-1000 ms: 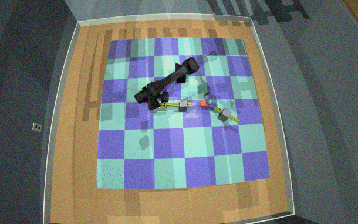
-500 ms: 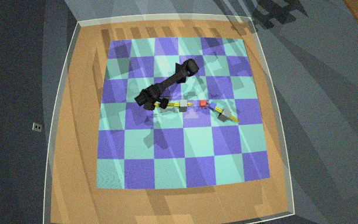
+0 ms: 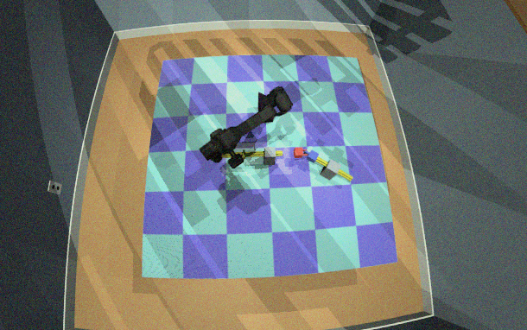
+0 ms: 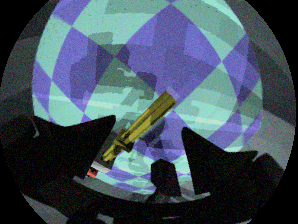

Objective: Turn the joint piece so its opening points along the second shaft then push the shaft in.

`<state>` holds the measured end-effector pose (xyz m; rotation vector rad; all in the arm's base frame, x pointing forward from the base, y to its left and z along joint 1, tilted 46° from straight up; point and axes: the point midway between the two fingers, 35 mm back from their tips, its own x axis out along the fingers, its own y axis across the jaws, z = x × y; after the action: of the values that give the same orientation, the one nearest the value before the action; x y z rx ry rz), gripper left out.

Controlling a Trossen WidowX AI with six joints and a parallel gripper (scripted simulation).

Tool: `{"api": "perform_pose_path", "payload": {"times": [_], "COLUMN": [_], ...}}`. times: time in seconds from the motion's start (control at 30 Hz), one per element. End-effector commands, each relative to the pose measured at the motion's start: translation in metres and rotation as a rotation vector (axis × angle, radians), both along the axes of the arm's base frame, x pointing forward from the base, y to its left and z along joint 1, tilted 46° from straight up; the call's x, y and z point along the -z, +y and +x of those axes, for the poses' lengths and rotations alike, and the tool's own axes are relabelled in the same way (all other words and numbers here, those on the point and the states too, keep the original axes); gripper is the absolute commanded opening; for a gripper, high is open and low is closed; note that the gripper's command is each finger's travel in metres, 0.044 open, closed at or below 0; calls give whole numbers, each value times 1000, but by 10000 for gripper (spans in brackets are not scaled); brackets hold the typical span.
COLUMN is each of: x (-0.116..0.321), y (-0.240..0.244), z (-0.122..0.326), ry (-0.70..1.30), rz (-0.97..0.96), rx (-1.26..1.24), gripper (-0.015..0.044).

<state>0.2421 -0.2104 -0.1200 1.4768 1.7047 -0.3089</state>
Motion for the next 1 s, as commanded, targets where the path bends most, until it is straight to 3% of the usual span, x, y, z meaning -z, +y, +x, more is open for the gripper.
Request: {"api": "perform_pose_path", "payload": {"times": [0.0, 0.43, 0.97], "x": [9, 21, 30], "y": [9, 22, 31], "z": [-1, 0, 1], "ry": [124, 435, 439], "rz": [16, 28, 29], "rx": [99, 382, 386], "gripper": [440, 440, 440]}}
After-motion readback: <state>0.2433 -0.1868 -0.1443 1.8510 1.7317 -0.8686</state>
